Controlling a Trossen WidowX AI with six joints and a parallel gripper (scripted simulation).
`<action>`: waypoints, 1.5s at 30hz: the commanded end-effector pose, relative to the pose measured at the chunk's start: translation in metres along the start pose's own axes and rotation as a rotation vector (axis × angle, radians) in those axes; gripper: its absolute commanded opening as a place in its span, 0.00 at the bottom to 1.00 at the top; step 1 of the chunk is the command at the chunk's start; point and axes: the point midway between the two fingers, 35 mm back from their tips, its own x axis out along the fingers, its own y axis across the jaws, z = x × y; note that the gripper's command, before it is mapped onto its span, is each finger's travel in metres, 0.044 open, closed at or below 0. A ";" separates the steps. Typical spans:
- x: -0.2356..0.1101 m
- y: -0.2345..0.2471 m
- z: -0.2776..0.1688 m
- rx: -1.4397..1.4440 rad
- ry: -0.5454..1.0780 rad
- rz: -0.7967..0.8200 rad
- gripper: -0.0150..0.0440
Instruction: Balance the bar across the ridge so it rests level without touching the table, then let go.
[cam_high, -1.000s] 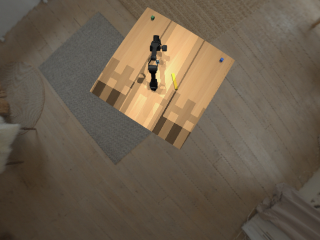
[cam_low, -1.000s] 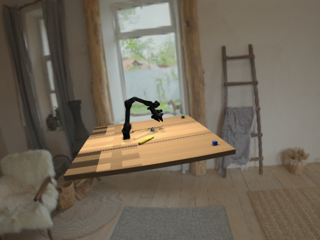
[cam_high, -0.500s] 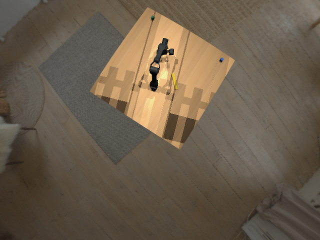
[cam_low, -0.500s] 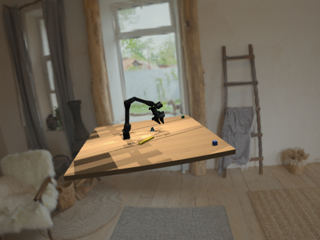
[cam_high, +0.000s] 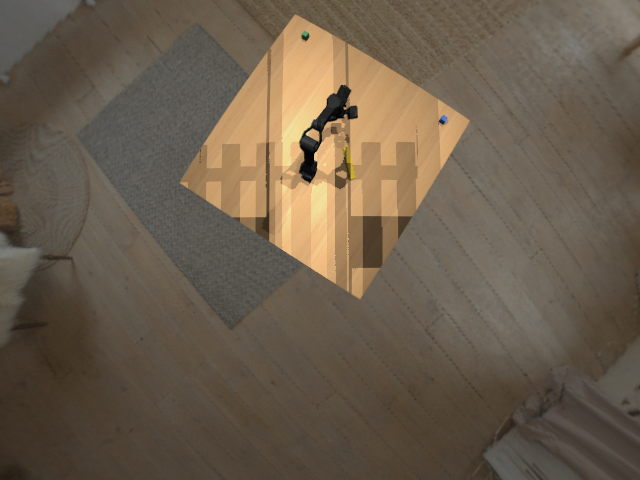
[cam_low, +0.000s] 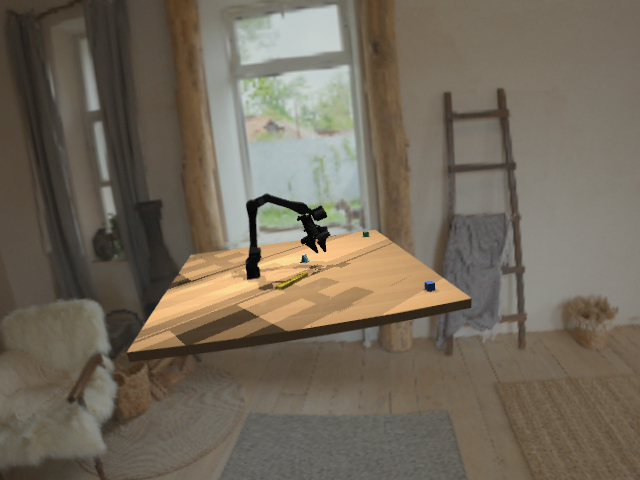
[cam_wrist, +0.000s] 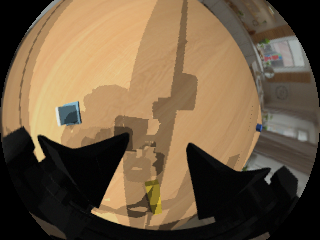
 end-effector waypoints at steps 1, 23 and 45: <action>0.000 -0.011 -0.021 -0.027 0.034 0.017 0.79; -0.009 -0.047 -0.122 -0.132 0.157 0.137 0.79; -0.026 -0.048 -0.200 -0.199 0.180 0.273 0.79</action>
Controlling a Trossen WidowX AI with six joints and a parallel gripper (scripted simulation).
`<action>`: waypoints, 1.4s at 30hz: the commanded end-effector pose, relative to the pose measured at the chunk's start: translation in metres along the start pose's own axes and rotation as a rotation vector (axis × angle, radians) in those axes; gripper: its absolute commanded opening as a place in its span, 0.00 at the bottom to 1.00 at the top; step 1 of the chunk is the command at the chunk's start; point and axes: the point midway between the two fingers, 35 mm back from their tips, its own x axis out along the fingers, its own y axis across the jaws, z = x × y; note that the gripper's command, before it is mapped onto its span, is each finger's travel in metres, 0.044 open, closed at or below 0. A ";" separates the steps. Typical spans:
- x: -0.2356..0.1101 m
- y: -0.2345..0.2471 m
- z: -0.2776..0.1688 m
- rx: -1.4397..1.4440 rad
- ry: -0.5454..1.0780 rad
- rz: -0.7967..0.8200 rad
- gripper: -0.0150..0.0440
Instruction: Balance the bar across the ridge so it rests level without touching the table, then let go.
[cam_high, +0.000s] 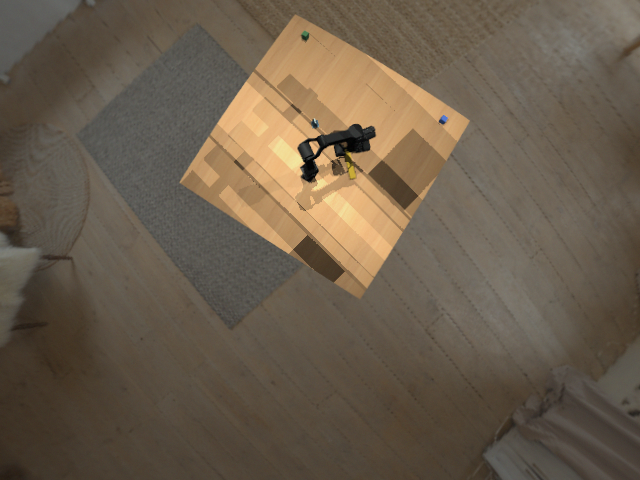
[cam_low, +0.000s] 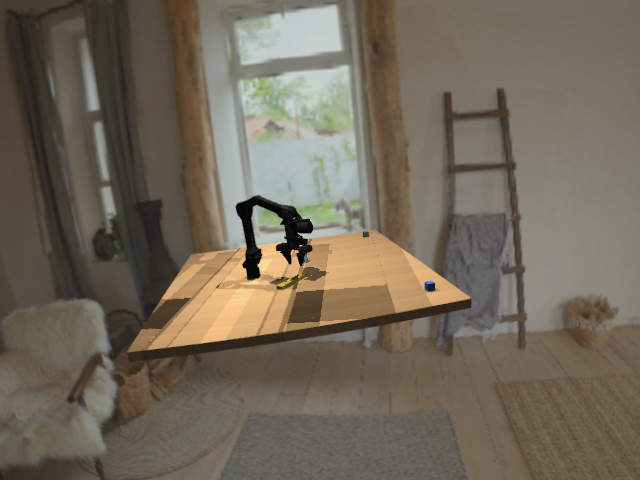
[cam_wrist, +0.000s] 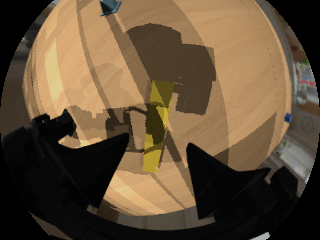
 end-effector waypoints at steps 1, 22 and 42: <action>0.003 0.003 -0.003 -0.013 -0.005 0.013 0.79; 0.055 0.004 -0.003 -0.013 -0.005 0.013 0.79; 0.071 0.005 -0.003 -0.013 -0.005 0.013 0.79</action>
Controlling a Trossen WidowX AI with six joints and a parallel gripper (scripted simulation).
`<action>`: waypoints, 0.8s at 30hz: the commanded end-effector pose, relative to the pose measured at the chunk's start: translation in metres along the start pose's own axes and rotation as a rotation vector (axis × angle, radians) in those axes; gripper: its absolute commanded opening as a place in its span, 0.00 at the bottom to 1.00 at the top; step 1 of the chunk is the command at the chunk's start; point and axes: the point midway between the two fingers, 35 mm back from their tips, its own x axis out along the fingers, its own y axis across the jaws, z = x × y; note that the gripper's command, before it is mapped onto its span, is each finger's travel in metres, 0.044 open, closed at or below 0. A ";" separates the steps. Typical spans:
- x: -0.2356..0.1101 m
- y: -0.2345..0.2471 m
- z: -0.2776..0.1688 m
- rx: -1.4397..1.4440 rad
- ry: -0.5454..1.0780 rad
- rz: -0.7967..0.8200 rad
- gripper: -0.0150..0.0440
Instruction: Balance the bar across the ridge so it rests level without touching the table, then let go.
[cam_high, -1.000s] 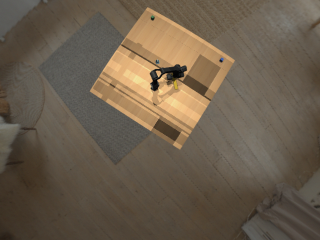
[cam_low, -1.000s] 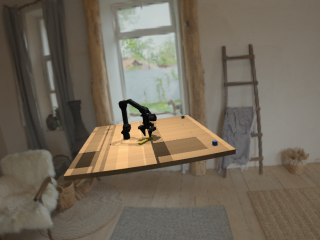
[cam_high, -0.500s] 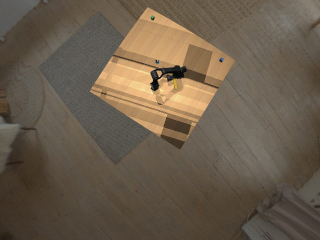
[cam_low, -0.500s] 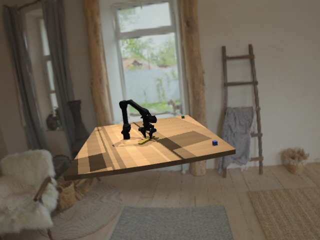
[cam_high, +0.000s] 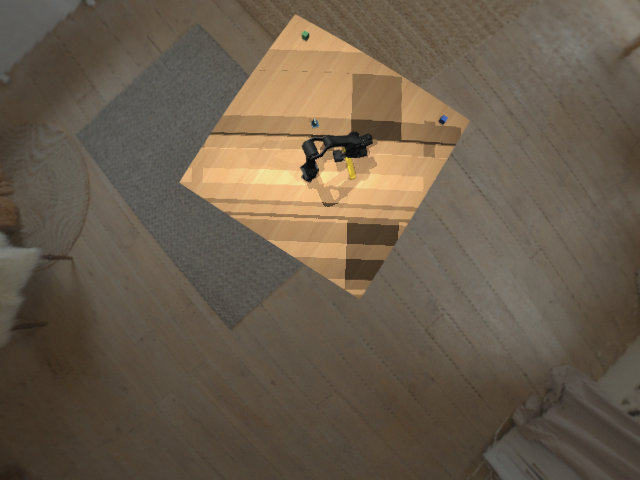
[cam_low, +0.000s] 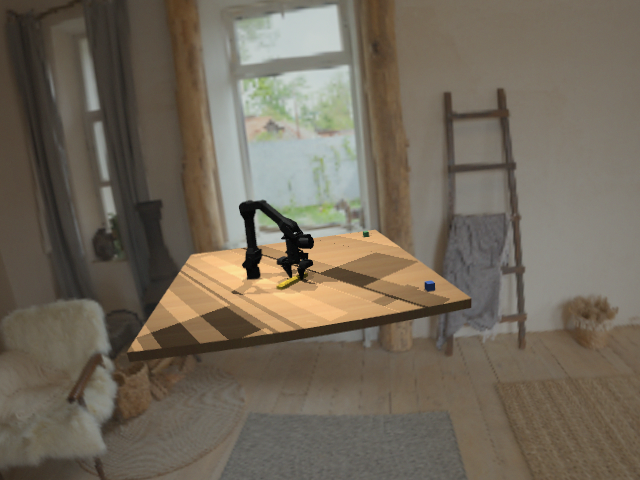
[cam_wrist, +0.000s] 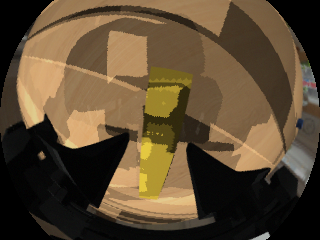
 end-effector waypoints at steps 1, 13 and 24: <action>0.001 0.000 0.000 -0.006 -0.004 -0.001 0.79; 0.000 0.000 0.000 0.000 0.000 0.000 0.47; -0.008 -0.001 0.000 -0.001 0.000 0.000 0.25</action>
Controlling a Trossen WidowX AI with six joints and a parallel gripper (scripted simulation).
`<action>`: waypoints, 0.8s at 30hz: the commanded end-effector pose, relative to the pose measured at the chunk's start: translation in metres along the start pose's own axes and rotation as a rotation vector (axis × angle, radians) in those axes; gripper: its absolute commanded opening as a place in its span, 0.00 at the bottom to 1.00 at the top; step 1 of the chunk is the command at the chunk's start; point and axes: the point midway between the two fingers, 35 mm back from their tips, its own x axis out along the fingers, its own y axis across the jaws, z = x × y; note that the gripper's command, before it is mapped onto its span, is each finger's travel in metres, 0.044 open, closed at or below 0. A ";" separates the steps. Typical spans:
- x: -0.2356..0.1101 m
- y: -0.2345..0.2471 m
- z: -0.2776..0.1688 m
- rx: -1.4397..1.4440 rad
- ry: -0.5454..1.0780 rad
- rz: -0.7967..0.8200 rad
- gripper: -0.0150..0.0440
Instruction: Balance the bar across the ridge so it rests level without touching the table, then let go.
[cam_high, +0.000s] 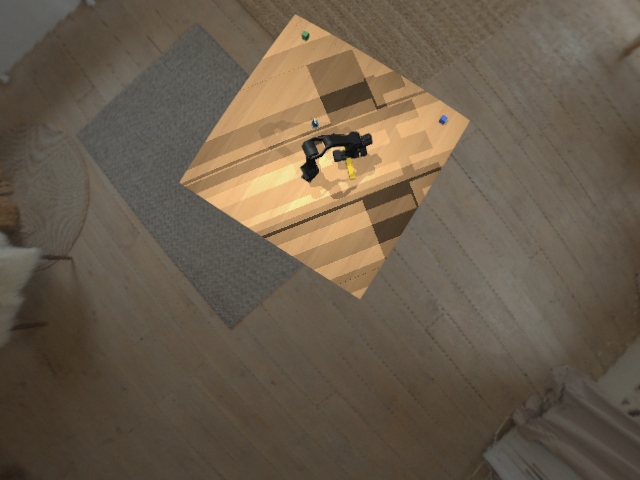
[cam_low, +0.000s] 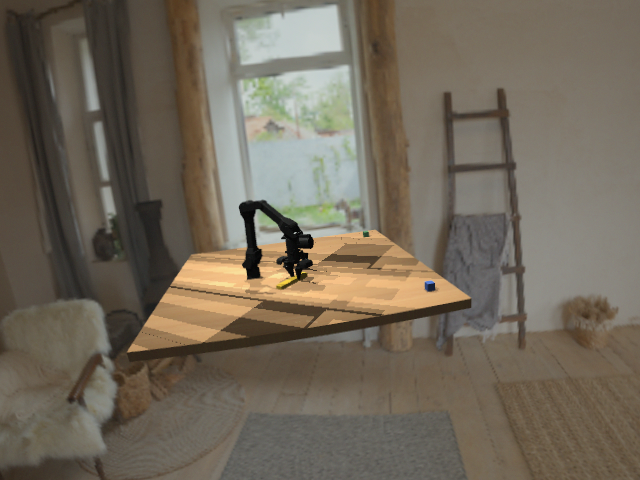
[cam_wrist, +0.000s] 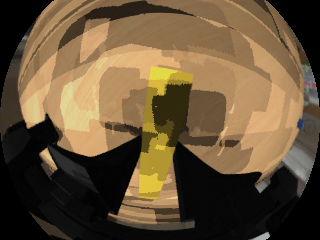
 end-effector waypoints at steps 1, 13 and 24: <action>-0.010 -0.003 0.001 -0.001 -0.002 -0.007 0.25; -0.040 -0.006 0.001 -0.002 -0.003 -0.008 0.25; -0.069 -0.004 0.001 -0.004 -0.004 -0.008 0.25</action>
